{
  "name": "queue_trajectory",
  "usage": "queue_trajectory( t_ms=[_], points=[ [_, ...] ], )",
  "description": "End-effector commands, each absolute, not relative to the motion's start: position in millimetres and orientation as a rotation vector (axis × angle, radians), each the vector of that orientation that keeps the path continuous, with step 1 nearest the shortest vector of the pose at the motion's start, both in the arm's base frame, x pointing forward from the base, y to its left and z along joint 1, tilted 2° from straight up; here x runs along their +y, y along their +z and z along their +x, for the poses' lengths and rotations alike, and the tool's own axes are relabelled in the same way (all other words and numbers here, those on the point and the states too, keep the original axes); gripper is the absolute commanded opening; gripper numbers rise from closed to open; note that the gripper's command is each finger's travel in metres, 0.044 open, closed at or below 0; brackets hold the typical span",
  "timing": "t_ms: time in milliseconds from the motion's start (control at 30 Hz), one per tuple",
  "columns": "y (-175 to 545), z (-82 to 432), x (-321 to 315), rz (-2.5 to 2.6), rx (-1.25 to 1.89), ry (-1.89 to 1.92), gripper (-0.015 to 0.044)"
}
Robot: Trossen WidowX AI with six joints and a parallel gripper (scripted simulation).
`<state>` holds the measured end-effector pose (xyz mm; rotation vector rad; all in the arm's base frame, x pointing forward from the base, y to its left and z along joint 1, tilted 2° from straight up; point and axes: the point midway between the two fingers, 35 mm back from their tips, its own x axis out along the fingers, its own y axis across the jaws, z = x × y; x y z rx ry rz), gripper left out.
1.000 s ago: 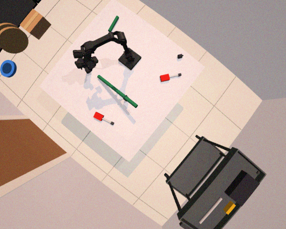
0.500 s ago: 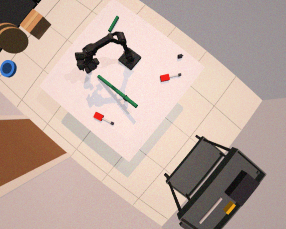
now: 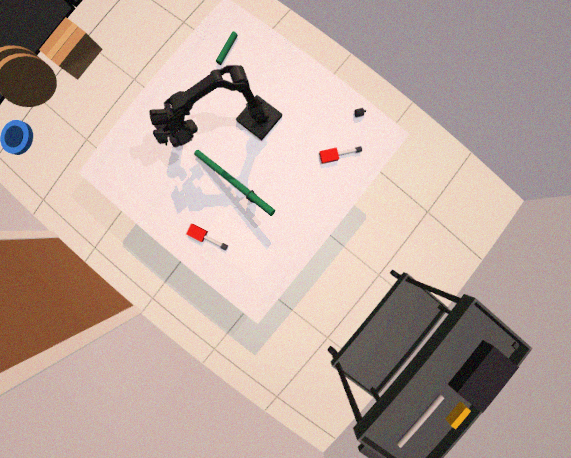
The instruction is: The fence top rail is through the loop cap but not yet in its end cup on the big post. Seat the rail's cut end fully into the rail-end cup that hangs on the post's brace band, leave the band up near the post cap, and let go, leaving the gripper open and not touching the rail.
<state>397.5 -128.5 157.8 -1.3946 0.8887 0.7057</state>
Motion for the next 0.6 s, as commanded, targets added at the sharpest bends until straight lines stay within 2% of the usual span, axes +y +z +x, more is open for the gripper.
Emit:
queue_trajectory(
  t_ms=[0,567],
  points=[
    [145.7,399.3,-128.4,-1.386,0.898,0.717,0.044],
    [121.5,412.2,-130.3,-1.386,0.898,0.716,0.044]
  ],
)
